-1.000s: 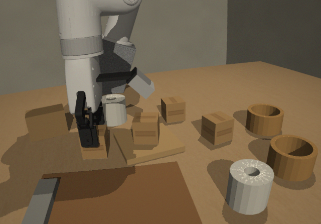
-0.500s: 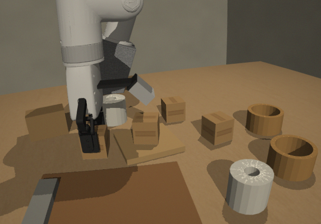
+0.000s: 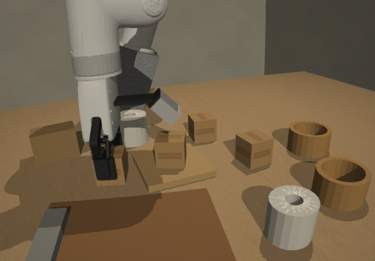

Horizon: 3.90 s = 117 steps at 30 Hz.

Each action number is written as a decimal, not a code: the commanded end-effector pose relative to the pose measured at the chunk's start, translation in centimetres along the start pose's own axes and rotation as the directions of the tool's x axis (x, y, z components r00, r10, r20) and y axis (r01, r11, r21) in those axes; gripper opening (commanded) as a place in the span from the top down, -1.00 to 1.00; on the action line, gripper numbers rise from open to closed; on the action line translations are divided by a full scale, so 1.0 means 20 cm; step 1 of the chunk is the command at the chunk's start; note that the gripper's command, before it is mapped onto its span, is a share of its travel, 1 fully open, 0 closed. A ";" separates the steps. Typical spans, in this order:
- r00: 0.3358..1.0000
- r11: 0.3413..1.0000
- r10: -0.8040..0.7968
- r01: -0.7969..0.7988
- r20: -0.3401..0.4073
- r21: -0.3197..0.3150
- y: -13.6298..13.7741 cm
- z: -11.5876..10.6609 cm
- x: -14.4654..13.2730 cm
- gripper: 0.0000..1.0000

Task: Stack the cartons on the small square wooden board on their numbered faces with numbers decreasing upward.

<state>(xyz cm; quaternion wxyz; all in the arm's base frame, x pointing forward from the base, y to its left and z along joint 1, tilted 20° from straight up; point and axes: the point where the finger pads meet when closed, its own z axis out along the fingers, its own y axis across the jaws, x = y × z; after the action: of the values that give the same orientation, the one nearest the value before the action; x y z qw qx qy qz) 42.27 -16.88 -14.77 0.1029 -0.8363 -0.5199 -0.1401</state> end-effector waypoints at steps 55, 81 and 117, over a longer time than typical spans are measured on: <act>1.000 1.000 -0.001 0.001 -0.001 -0.004 0.01 -0.30 0.00 1.00; 1.000 1.000 0.000 0.000 0.000 -0.004 -0.11 -0.40 0.53 1.00; 1.000 1.000 0.000 0.000 0.002 -0.003 -0.11 -0.33 0.53 -1.00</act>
<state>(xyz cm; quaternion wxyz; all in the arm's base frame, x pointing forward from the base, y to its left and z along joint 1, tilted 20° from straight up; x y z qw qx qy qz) 43.79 -8.99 -5.06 0.1025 -0.8366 -0.5199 -0.1393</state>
